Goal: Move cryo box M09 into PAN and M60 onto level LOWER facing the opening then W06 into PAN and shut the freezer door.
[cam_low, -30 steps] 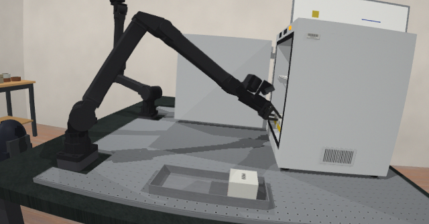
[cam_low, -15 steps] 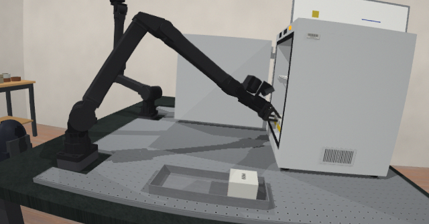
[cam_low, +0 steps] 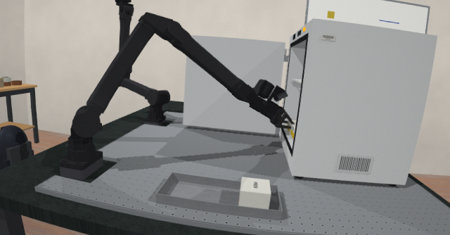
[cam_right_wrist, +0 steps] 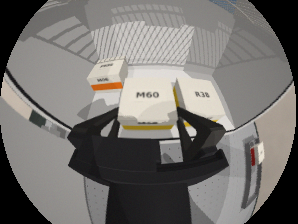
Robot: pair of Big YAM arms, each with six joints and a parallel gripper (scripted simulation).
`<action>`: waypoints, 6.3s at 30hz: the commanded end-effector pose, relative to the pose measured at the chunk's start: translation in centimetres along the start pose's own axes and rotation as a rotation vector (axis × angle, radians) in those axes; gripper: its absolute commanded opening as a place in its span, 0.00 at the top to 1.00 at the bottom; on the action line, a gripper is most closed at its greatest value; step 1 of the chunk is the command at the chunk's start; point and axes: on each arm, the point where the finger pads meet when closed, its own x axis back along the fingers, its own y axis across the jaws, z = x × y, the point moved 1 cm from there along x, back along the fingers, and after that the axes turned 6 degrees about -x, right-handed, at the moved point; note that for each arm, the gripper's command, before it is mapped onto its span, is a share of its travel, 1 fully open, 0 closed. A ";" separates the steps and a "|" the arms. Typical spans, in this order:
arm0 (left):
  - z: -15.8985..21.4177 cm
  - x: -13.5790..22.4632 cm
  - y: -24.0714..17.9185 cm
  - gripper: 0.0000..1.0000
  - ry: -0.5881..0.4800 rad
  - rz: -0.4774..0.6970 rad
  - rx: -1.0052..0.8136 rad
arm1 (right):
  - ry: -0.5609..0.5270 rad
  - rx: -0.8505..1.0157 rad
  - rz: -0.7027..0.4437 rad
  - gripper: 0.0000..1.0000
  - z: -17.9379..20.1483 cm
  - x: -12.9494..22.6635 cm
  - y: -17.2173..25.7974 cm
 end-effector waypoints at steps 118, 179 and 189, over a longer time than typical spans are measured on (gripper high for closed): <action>1.6 -0.4 -0.2 1.00 0.033 0.004 0.011 | -0.003 -0.006 0.000 0.12 6.1 10.9 -0.5; 1.6 -0.4 -0.2 1.00 0.033 0.004 0.011 | -0.374 0.003 -0.026 0.00 -4.9 15.4 -3.7; 1.6 -0.4 -0.2 1.00 0.033 0.004 0.011 | -0.473 0.004 -0.036 0.00 -8.4 17.0 -4.6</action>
